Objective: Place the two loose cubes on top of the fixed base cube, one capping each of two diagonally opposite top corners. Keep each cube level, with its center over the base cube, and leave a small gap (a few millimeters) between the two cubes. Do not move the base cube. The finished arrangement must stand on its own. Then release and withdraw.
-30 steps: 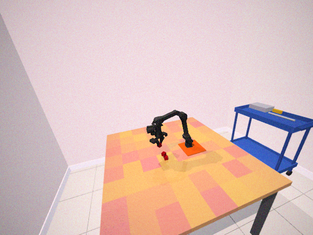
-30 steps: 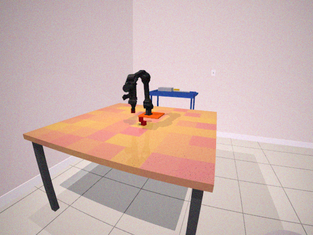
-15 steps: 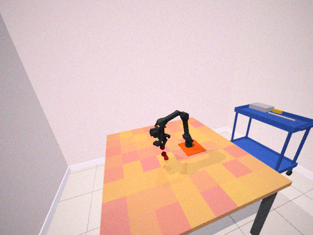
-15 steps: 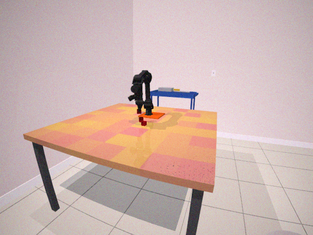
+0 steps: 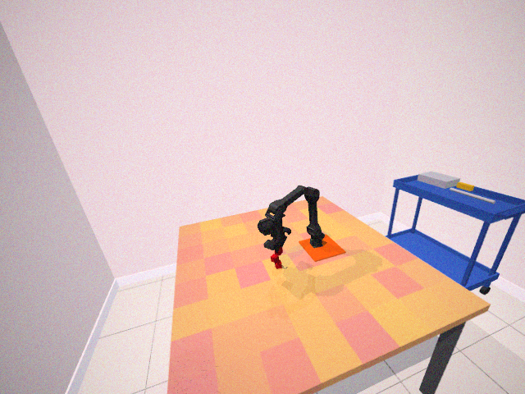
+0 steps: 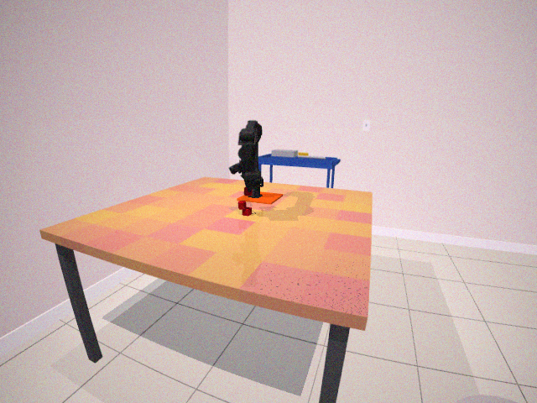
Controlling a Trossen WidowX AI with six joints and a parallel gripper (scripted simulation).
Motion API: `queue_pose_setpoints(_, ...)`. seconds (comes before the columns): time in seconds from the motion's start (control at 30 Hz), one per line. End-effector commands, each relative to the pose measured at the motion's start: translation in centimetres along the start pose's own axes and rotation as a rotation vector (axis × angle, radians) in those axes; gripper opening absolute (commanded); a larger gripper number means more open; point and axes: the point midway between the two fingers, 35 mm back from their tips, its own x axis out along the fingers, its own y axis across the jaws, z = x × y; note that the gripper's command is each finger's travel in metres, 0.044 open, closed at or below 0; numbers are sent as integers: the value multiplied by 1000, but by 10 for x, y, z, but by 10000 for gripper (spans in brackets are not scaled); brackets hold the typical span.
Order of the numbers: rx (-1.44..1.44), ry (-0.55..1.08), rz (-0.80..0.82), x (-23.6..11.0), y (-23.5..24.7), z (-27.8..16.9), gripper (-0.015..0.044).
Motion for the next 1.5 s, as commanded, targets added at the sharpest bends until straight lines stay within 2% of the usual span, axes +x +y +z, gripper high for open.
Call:
queue_pose_setpoints(0.0, -19, -4, 3, 1, 0, -10, 105)
queue_pose_setpoints(0.47, -14, 1, 3, 31, -2, -13, 105)
queue_pose_setpoints(0.87, -14, 1, 3, 32, -2, -13, 105)
queue_pose_setpoints(1.47, -21, -4, 3, 61, 0, -12, 105)
